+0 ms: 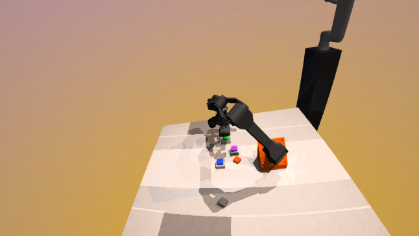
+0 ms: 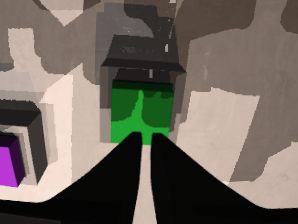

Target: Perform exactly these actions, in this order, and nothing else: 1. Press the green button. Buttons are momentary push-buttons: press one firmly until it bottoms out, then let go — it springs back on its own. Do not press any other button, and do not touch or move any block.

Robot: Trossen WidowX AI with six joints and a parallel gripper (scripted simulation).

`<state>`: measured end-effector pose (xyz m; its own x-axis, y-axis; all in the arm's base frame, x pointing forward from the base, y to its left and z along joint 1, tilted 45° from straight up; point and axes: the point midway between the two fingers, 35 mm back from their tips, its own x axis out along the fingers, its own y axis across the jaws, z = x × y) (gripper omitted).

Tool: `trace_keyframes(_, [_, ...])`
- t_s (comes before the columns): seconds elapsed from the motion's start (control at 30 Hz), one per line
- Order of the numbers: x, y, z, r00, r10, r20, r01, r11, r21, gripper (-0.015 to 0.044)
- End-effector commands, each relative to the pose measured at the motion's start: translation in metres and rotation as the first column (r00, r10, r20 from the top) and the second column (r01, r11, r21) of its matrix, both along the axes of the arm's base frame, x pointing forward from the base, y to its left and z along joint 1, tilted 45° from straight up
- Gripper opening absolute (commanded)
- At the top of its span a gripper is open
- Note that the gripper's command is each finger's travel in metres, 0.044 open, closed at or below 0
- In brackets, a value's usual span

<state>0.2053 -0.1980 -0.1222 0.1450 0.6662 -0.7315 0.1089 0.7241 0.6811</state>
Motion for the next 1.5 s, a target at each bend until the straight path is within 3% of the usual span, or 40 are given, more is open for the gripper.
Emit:
trace_keyframes(0.0, [0.0, 0.006, -0.004, 1.0, -0.003, -0.004, 0.003, 1.0, 0.008, 0.002])
trace_keyframes(0.6, [0.004, 0.025, -0.024, 1.0, -0.003, -0.003, 0.003, 1.0, 0.01, 0.002])
trace_keyframes(1.47, [0.003, 0.011, -0.012, 1.0, -0.002, 0.0, 0.002, 1.0, 0.003, 0.002])
